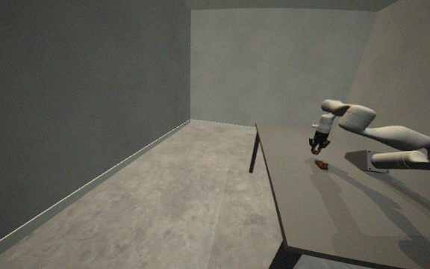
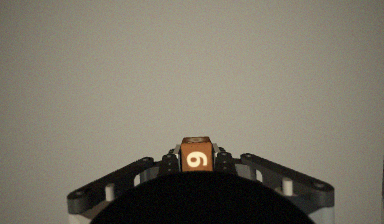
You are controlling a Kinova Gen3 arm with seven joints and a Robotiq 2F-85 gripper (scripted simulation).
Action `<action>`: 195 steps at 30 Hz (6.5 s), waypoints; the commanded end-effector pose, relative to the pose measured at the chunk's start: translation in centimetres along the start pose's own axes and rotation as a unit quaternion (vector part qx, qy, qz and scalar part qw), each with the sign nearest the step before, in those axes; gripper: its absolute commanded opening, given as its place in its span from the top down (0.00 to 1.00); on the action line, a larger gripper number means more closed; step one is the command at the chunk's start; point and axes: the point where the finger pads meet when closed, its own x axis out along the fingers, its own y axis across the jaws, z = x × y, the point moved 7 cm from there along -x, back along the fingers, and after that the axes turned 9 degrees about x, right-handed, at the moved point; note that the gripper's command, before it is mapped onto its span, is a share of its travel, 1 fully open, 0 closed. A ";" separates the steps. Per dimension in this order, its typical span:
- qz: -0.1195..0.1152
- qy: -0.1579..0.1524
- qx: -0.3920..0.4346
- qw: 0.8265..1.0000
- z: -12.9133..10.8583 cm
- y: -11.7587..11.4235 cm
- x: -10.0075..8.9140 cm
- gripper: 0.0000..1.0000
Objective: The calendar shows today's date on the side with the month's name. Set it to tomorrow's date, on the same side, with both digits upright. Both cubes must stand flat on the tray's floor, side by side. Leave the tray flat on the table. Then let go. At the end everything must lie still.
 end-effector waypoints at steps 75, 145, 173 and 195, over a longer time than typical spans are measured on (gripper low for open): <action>-0.008 0.002 0.004 1.000 9.1 1.3 -1.4 0.72; -0.008 0.002 0.004 1.000 9.1 1.3 0.1 0.72; -0.008 0.002 0.004 1.000 9.1 1.3 1.3 0.72; -0.008 0.002 0.004 1.000 9.1 1.3 1.3 0.72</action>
